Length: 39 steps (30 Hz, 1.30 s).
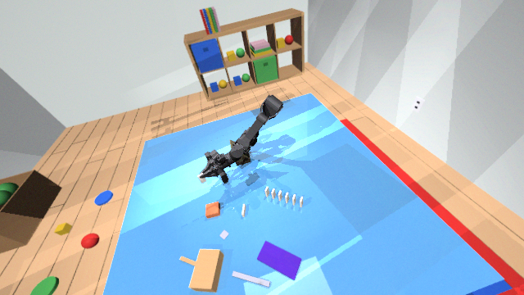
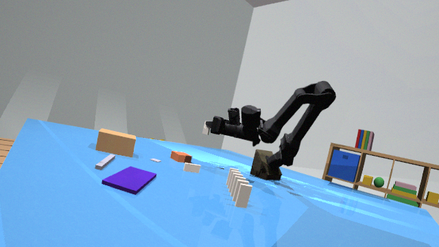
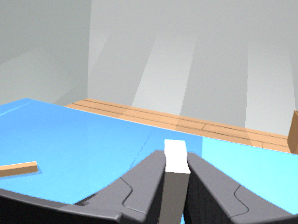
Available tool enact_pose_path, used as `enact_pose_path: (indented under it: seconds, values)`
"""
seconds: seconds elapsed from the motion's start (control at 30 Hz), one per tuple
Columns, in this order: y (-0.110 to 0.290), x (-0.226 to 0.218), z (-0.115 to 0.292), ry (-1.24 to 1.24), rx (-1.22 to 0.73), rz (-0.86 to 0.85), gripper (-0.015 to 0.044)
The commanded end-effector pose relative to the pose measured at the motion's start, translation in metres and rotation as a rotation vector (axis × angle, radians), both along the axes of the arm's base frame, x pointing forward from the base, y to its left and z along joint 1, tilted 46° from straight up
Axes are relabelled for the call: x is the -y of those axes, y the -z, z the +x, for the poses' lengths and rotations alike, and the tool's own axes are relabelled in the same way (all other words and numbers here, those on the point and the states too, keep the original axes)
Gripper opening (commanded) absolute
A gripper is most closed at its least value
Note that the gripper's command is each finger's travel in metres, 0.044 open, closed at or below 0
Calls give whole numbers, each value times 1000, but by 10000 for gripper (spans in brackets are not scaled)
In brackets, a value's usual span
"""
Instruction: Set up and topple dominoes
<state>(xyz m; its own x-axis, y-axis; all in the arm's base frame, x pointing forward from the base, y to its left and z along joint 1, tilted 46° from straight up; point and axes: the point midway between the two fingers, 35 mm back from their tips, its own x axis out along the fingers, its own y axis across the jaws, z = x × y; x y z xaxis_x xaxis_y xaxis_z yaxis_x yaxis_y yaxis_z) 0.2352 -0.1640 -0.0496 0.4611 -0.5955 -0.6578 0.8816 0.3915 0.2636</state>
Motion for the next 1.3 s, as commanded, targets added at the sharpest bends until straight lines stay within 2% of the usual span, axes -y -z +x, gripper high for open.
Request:
enact_pose_path:
  seconds: [0.0,0.23,1.27]
  values:
    - [0,-1,-2,4,0,1,20]
    - [1,-2,-2,5,0,2,20]
    - [61,-57,-2,5,-10,18,20]
